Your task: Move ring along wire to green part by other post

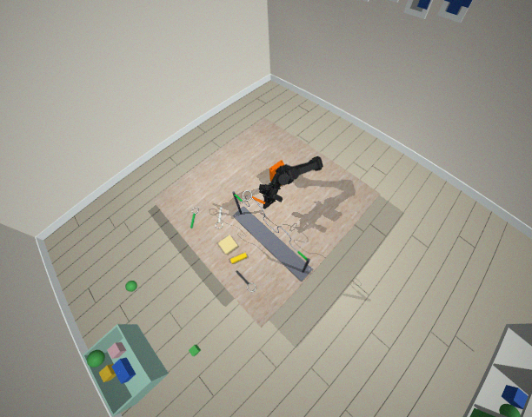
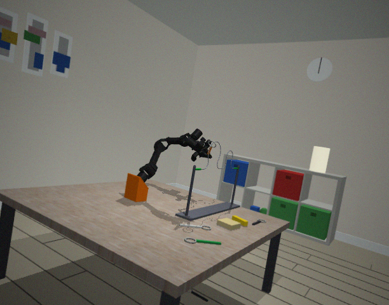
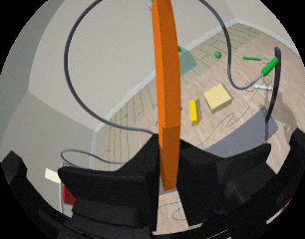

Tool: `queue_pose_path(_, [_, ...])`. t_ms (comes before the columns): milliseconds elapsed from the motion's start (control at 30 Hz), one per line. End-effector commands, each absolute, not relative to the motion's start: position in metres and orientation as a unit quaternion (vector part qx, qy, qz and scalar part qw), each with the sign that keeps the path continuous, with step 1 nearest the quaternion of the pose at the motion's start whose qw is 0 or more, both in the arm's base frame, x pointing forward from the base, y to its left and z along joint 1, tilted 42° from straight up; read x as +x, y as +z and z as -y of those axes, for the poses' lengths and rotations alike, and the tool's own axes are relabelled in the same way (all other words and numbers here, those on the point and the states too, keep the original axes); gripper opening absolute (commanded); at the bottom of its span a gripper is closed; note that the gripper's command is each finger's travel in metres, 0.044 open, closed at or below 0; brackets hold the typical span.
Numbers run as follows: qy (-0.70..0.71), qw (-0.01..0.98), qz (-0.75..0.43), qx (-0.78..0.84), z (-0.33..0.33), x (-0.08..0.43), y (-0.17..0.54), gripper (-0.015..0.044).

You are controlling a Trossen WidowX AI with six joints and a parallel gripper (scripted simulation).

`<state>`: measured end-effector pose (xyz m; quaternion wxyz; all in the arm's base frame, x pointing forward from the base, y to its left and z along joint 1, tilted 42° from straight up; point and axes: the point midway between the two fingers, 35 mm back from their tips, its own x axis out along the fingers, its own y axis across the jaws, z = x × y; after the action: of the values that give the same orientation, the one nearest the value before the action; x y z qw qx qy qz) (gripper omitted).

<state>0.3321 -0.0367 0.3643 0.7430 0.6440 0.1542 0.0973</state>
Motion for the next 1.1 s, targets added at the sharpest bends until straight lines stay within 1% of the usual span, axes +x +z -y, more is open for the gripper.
queue_pose_path(0, [0.106,0.723,-0.153,0.665,0.036,0.331,0.364,-0.0150])
queue_pose_path(1067, [0.160,0.579,-0.119,0.791,0.038,0.330,0.376,-0.0150])
